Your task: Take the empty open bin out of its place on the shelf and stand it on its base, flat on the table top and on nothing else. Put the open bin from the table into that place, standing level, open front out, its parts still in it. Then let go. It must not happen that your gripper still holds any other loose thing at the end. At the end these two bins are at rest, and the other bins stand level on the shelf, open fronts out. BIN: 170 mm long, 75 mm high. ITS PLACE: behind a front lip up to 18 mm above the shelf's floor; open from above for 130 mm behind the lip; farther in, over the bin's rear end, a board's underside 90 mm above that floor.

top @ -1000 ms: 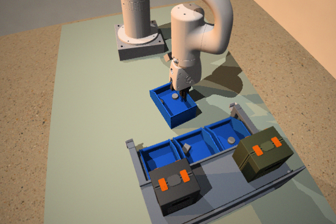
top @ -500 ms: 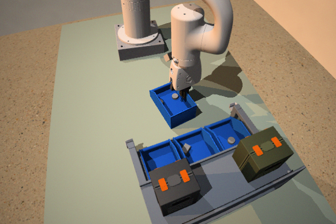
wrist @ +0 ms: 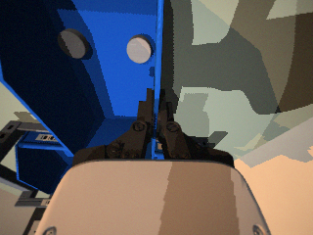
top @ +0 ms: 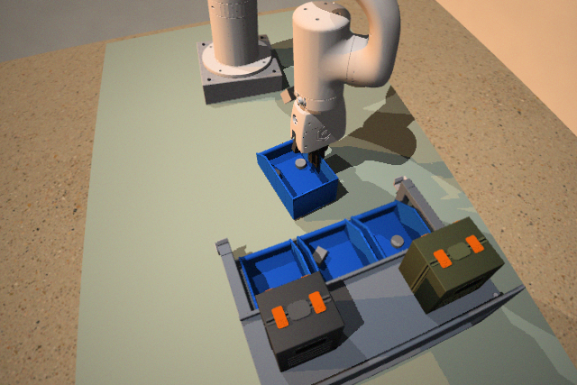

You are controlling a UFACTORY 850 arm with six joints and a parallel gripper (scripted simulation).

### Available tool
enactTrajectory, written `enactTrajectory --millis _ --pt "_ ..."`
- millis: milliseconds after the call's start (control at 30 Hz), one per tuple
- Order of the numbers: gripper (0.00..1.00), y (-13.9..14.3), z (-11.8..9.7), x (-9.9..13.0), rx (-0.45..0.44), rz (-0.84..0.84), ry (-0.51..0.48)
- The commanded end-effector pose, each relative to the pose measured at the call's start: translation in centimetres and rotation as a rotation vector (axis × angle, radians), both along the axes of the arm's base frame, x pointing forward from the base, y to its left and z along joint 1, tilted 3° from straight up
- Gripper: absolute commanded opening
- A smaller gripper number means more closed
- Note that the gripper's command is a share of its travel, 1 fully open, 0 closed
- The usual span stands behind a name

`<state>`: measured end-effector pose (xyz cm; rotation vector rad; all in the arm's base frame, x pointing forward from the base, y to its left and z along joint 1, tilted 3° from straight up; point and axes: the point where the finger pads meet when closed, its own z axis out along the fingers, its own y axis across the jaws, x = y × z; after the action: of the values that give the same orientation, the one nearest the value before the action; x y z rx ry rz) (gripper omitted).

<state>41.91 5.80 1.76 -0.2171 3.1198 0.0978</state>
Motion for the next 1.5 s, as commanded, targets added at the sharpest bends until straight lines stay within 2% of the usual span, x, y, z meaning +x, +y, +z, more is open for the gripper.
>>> enactTrajectory --millis 0,267,733,1000,1467 --pt "0.00 0.0 0.7 0.1 -0.003 0.000 0.002" --pt "0.00 -0.1 2.1 0.1 -0.003 0.000 0.002" --pt "0.00 -0.4 6.7 0.0 -0.003 0.000 0.002" --pt "0.00 -0.5 7.8 0.0 -0.003 0.000 0.002" --pt "0.00 -0.5 7.9 0.0 -0.003 0.000 0.002"
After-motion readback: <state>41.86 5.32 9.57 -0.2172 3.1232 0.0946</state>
